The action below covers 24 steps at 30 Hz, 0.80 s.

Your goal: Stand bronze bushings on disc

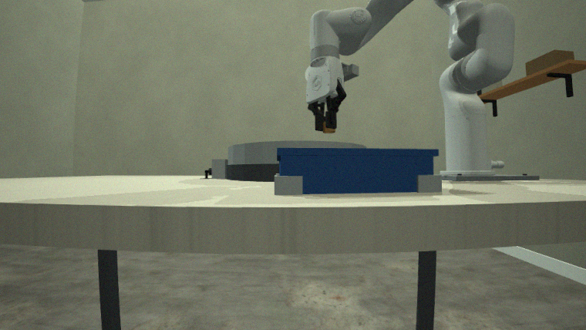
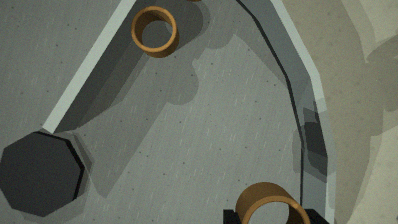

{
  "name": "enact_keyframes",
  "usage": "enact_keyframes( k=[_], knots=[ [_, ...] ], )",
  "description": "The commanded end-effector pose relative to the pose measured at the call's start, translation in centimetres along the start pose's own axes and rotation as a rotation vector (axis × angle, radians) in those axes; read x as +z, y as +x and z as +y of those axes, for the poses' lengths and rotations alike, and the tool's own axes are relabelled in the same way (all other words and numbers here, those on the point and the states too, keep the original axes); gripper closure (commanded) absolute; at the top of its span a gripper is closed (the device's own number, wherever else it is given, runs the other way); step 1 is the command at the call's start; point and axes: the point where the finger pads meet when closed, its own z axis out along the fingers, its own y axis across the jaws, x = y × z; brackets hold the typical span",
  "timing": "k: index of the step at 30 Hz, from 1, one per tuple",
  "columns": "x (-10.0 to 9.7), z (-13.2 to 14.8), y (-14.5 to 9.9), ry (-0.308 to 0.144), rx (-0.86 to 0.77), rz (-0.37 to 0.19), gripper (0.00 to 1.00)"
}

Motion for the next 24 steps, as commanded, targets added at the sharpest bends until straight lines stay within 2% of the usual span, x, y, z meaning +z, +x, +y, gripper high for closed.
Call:
enact_keyframes(
  k=[1,7,22,24],
  knots=[
    [-0.1,-2.7,0.7,0.001,-0.008,-0.002,1.0],
    [-0.2,-4.6,1.6,0.001,-0.008,-0.002,1.0],
    [-0.1,-4.7,1.6,0.001,-0.008,-0.002,1.0],
    [0.4,-4.7,1.6,0.001,-0.008,-0.002,1.0]
  ],
)
